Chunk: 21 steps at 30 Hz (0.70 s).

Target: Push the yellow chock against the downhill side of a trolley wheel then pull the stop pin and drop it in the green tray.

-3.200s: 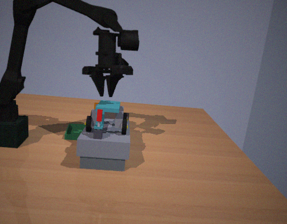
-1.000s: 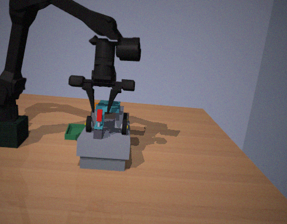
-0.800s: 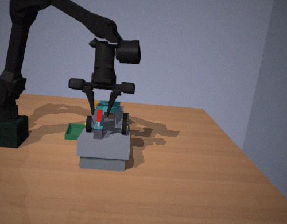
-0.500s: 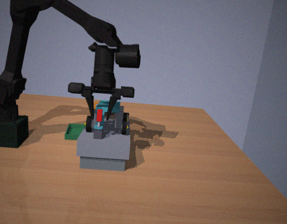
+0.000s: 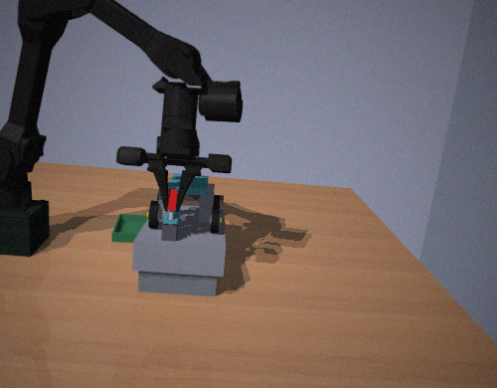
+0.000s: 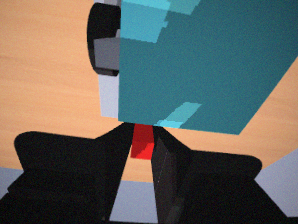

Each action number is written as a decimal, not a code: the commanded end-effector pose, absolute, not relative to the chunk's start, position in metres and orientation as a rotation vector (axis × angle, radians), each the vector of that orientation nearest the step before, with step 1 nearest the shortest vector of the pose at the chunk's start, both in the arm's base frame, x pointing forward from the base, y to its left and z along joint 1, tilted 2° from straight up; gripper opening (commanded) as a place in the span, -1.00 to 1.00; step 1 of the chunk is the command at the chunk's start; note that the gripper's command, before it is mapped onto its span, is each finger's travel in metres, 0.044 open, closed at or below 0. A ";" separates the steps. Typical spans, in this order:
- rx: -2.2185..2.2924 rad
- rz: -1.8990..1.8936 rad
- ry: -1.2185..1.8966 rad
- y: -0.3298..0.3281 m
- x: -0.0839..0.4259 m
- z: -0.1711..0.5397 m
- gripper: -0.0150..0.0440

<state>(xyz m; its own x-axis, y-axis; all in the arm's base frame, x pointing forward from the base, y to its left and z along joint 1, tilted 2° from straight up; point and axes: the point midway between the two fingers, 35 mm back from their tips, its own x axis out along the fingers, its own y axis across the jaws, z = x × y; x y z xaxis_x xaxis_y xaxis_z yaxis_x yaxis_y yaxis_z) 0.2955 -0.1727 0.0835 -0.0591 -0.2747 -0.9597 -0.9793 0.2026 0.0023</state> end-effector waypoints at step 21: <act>-1.244 0.939 1.526 -0.170 0.296 0.096 -0.49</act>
